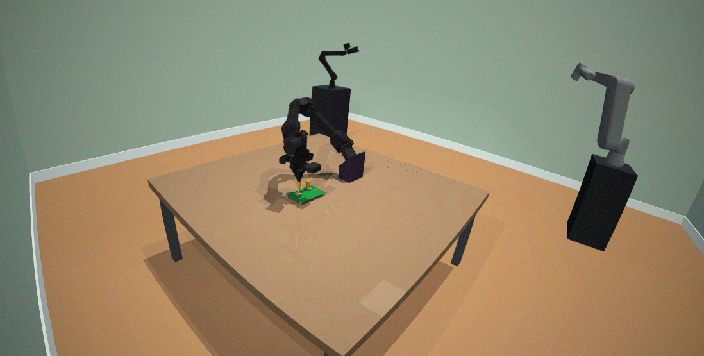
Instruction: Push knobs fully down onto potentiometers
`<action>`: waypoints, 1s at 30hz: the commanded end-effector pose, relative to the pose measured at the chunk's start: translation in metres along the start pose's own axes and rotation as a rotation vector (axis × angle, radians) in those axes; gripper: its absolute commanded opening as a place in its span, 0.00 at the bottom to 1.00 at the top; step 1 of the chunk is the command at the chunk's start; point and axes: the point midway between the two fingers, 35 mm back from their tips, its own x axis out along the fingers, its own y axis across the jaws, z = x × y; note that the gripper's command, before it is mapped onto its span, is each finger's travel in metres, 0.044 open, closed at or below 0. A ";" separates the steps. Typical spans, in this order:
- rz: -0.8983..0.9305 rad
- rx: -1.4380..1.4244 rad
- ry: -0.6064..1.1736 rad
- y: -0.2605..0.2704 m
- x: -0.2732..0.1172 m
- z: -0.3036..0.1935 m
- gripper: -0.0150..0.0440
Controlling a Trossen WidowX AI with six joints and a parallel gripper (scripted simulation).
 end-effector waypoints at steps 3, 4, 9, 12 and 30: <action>0.005 -0.005 0.001 0.001 0.002 0.000 0.25; 0.005 -0.005 0.001 0.001 0.002 0.000 0.25; 0.005 -0.005 0.001 0.001 0.002 0.000 0.25; 0.005 -0.005 0.001 0.001 0.002 0.000 0.25; 0.005 -0.005 0.001 0.001 0.008 0.000 0.25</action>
